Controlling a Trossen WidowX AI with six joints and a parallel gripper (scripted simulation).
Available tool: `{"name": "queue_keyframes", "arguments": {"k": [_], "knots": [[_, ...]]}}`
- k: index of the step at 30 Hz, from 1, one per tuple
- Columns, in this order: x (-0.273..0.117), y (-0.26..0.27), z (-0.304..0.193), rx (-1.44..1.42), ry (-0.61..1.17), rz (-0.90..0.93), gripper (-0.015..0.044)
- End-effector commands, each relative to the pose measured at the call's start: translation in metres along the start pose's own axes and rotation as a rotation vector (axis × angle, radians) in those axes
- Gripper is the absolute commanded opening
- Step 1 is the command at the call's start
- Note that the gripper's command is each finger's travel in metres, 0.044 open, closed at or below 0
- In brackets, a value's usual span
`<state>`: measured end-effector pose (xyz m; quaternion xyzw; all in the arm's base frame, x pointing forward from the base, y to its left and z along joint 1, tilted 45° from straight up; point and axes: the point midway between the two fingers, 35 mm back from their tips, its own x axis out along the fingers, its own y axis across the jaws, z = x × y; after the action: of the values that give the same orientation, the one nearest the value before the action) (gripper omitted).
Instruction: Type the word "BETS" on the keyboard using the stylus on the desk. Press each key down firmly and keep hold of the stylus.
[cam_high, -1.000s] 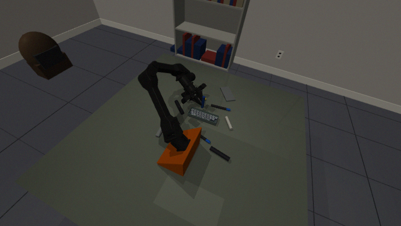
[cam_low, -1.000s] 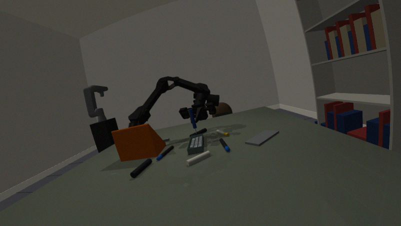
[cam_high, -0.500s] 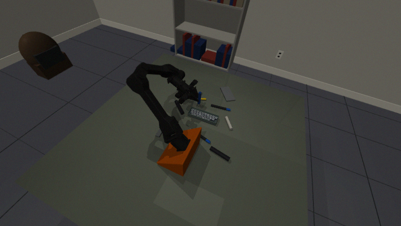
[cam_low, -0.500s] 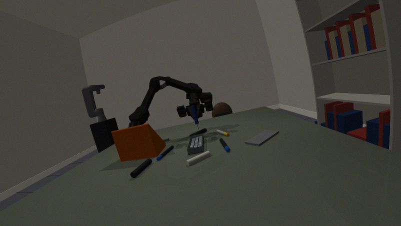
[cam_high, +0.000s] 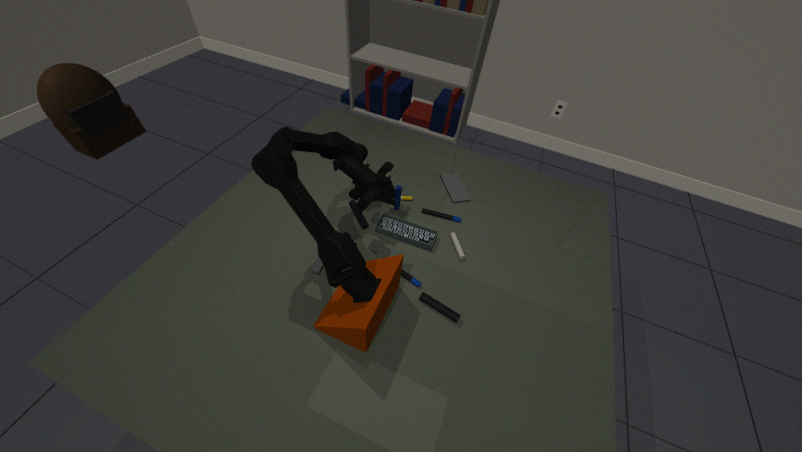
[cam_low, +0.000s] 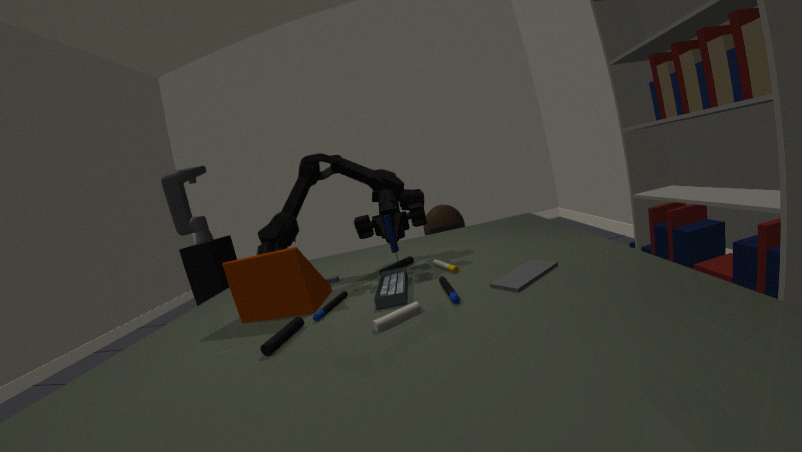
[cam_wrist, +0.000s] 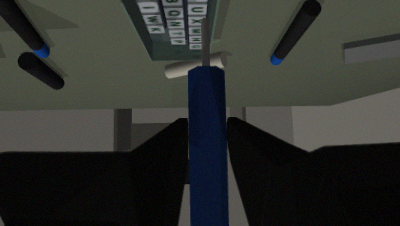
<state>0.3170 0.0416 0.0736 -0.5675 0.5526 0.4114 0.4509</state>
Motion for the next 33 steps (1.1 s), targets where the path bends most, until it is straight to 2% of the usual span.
{"name": "queue_keyframes", "arguments": {"k": [1, 13, 16, 33], "knots": [[0.007, 0.001, 0.007, 0.0, 0.004, 0.009, 0.0], [0.014, 0.002, 0.019, 0.0, 0.004, 0.01, 0.0], [0.016, 0.002, 0.021, 0.0, 0.003, 0.01, 0.0079], [0.018, 0.002, 0.024, 0.0, 0.003, 0.01, 0.0081]]}}
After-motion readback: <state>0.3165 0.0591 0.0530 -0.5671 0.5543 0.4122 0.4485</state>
